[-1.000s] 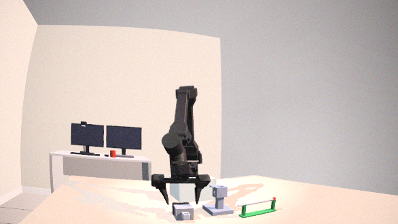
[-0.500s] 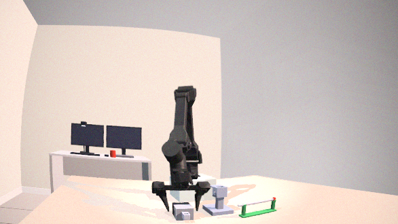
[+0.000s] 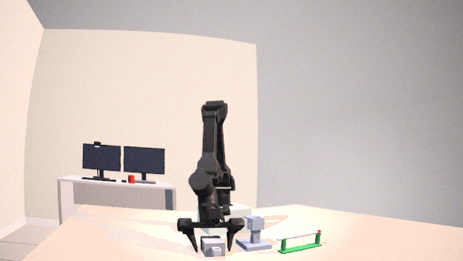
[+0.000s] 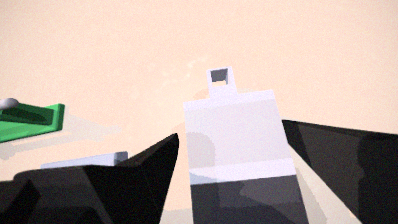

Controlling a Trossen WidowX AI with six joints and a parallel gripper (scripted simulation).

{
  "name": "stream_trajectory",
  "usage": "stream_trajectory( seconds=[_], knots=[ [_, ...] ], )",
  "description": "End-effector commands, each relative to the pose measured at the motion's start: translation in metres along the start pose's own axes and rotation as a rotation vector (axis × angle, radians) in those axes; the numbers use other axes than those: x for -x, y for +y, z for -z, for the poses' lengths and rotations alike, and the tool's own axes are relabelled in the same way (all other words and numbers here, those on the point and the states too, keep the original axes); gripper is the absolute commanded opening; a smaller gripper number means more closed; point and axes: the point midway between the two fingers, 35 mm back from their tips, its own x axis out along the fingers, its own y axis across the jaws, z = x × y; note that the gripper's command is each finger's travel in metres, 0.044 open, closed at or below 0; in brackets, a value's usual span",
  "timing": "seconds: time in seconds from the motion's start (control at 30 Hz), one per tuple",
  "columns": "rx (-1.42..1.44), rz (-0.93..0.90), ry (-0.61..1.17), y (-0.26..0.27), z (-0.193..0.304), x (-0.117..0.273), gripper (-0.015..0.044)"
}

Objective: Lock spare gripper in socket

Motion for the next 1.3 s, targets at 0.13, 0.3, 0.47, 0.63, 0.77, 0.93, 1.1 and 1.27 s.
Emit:
stream_trajectory(
  seconds=[0.13, 0.3, 0.47, 0.63, 0.77, 0.93, 1.1, 1.27],
  knots=[
    [-0.003, -0.004, 0.007, 0.001, 0.004, -0.001, 0.0282],
    [-0.003, -0.004, 0.007, 0.001, 0.004, -0.001, 0.0249],
    [-0.003, -0.003, 0.007, 0.0, 0.003, 0.0, 0.0177],
    [-0.003, -0.003, 0.006, -0.001, -0.005, 0.007, 0.0045],
    [-0.002, -0.003, 0.006, -0.002, -0.014, 0.018, 0.0],
    [-0.002, -0.003, 0.005, -0.003, -0.025, 0.032, 0.0],
    [-0.002, -0.003, 0.005, -0.003, -0.035, 0.048, 0.0],
    [-0.002, -0.003, 0.005, -0.003, -0.044, 0.065, 0.0]
  ],
)
